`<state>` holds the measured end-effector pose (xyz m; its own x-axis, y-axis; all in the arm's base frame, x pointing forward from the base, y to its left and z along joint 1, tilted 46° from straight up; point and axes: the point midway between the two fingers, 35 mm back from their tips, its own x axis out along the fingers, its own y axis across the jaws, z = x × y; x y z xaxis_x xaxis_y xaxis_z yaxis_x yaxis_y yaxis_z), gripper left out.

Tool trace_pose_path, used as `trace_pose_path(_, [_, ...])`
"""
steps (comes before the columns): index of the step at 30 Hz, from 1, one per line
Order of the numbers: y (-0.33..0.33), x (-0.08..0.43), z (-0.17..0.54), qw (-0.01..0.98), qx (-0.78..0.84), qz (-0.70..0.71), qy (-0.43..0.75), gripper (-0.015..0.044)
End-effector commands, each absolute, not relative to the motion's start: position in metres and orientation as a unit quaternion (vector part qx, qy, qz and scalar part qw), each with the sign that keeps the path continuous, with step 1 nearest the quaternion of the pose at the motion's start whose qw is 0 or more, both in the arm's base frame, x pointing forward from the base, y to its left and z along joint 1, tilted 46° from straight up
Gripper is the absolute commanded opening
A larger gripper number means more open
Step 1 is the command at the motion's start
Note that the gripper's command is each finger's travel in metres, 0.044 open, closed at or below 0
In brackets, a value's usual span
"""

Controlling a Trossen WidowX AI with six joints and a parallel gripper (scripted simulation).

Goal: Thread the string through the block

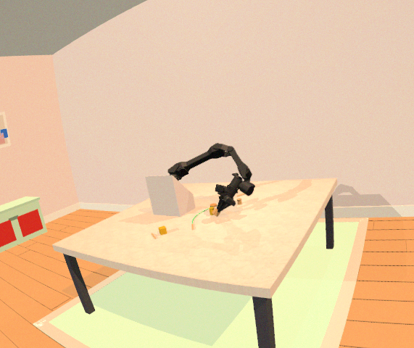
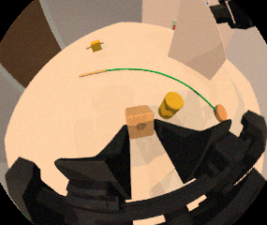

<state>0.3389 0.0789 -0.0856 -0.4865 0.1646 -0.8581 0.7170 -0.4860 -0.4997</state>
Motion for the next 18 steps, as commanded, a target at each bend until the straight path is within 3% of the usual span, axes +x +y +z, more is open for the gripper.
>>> trace_pose_path(1, [0.084,0.341,-0.088,0.207,0.446,-0.737,0.464,0.0])
trace_pose_path(6, [0.087,0.343,-0.087,0.224,0.419,-0.752,0.457,0.0])
trace_pose_path(15, [0.083,0.343,-0.083,0.211,0.438,-0.742,0.462,0.0236])
trace_pose_path(18, [0.074,0.358,-0.058,0.213,0.439,-0.742,0.461,0.0241])
